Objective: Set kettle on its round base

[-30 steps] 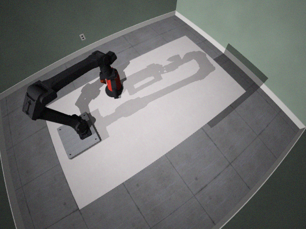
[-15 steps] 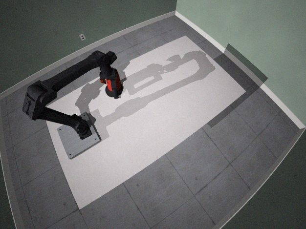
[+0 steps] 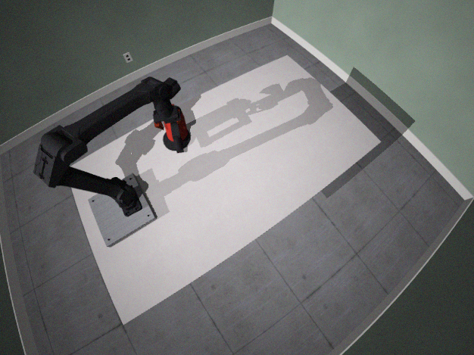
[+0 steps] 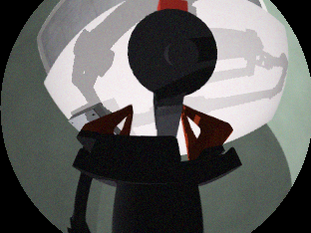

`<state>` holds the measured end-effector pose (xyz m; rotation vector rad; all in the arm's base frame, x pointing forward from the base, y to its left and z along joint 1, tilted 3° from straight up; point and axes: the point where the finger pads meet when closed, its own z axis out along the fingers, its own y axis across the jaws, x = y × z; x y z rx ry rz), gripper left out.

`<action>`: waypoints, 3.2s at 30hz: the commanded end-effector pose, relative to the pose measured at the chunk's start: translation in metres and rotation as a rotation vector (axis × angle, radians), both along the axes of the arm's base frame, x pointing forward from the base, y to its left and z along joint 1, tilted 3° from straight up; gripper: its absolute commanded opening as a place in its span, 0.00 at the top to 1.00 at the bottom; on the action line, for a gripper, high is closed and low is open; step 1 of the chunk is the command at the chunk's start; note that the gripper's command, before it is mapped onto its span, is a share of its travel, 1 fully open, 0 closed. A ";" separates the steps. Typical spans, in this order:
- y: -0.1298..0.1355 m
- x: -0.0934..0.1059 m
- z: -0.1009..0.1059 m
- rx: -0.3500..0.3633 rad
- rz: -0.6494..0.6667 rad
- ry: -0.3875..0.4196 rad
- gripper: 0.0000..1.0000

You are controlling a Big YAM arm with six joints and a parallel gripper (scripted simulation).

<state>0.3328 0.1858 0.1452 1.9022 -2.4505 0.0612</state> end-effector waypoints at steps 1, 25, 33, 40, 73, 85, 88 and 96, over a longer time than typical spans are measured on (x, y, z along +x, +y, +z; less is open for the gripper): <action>0.015 0.018 0.057 0.052 -0.006 -0.082 0.26; 0.019 0.011 0.175 0.038 0.001 -0.059 0.26; 0.012 0.000 0.153 0.007 0.003 -0.009 0.26; 0.012 0.000 0.153 0.007 0.003 -0.009 0.26; 0.012 0.000 0.153 0.007 0.004 -0.009 0.26; 0.012 0.000 0.153 0.007 0.004 -0.009 0.26; 0.012 0.000 0.153 0.007 0.004 -0.009 0.26; 0.012 0.000 0.153 0.007 0.004 -0.009 0.26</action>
